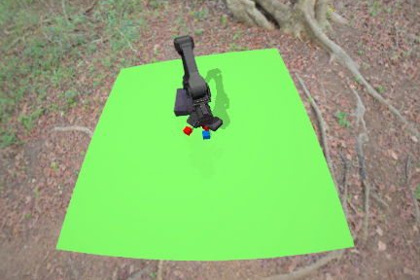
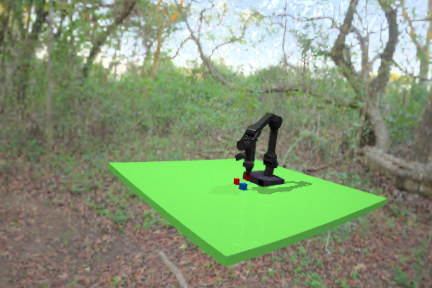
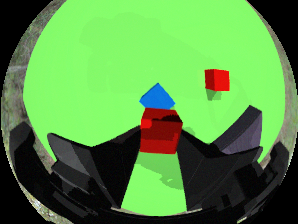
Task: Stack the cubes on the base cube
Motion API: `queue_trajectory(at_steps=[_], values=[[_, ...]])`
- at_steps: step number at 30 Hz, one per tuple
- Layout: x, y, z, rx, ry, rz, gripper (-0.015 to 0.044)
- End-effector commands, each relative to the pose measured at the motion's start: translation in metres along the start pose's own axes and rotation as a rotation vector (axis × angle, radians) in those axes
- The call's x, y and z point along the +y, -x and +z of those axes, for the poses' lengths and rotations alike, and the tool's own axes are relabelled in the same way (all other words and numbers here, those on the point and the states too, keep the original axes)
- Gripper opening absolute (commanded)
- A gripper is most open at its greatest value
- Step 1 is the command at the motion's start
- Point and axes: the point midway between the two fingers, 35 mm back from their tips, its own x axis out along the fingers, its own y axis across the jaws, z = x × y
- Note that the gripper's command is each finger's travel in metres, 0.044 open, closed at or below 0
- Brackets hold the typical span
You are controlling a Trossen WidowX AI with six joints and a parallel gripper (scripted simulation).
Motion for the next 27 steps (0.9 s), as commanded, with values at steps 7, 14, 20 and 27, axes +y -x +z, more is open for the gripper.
queue_trajectory(at_steps=[7,14,20,27], values=[[0.002,0.003,-0.002,-0.009,-0.009,0.013,0.0105],[0.002,-0.009,-0.002,-0.009,-0.009,0.013,0.0105],[0.002,-0.022,-0.002,-0.009,-0.009,0.013,0.0105],[0.002,-0.024,-0.002,-0.009,-0.009,0.013,0.0105]])
